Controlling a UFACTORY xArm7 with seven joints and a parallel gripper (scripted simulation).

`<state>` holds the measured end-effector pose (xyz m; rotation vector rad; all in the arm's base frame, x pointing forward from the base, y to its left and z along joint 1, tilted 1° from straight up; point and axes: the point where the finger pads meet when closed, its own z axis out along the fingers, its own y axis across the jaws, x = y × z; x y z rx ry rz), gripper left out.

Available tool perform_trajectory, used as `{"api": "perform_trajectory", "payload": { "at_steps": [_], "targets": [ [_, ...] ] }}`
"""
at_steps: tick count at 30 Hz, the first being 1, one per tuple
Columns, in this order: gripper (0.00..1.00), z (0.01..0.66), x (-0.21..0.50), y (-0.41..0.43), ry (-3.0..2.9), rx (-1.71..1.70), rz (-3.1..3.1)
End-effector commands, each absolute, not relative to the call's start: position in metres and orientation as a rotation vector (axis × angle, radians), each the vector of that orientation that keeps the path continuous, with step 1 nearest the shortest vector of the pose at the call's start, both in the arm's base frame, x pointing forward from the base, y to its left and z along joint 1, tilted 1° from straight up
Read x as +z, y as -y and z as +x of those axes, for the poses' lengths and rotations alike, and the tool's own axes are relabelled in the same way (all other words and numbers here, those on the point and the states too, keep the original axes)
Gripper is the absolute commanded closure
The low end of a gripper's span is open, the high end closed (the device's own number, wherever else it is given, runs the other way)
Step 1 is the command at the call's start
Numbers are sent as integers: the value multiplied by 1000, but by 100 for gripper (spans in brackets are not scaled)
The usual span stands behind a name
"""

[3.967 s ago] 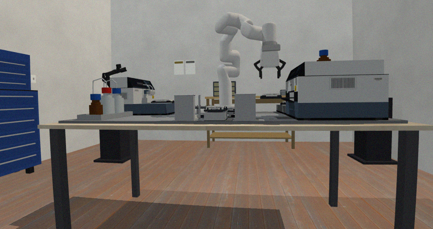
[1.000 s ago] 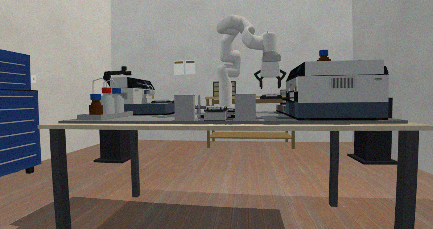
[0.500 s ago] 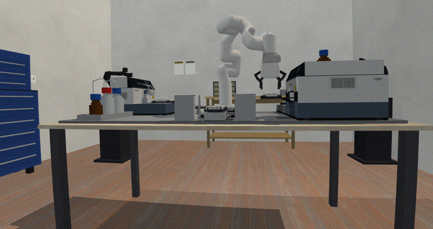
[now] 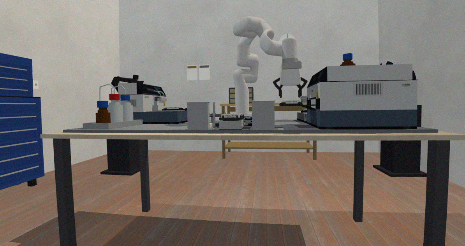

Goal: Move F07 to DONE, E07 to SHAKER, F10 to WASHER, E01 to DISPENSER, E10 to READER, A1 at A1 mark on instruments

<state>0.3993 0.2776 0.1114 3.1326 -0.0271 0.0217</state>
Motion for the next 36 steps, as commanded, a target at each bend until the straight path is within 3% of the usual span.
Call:
{"api": "perform_trajectory", "payload": {
  "at_steps": [1, 36],
  "targets": [
    [0, 401, 110, -279, 27, 31, 3137],
    [0, 401, 100, -279, 27, 31, 3137]
  ]
}}
